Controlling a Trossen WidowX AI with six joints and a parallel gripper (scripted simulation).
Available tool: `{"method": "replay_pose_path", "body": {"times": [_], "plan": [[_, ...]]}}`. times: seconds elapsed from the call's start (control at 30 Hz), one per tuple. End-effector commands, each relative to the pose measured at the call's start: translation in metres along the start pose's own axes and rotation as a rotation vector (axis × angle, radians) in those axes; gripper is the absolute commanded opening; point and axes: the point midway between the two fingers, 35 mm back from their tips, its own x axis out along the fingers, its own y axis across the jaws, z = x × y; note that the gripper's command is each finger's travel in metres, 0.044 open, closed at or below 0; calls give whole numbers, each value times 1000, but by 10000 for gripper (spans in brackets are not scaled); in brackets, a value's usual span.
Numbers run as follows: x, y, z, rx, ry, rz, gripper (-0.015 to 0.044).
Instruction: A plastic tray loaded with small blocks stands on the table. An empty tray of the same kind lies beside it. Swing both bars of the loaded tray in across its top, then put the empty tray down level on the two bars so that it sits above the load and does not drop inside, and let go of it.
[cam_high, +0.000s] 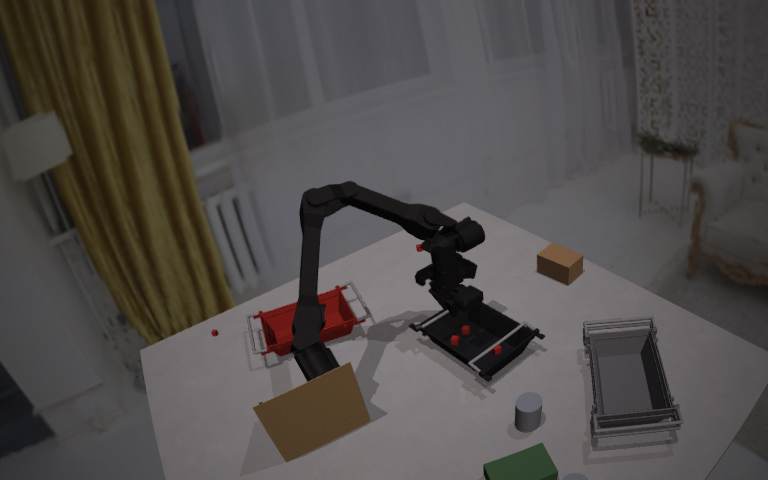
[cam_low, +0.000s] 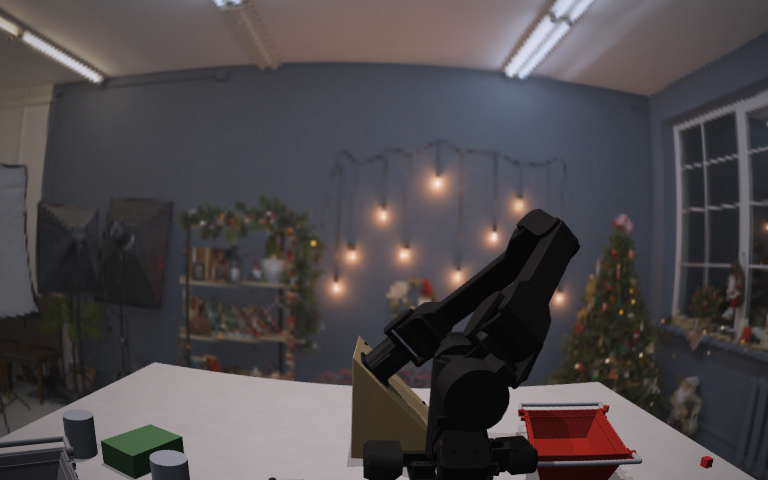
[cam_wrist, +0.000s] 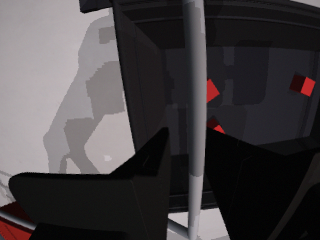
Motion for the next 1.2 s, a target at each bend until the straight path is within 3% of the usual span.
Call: {"method": "replay_pose_path", "body": {"times": [0.0, 0.33, 1.13, 1.17], "plan": [[7, -8, -1, -2, 3, 2, 82], [-37, -3, 0, -2, 3, 0, 82], [-29, -6, -1, 10, 5, -3, 82], [-29, -6, -1, 10, 5, -3, 56]]}}
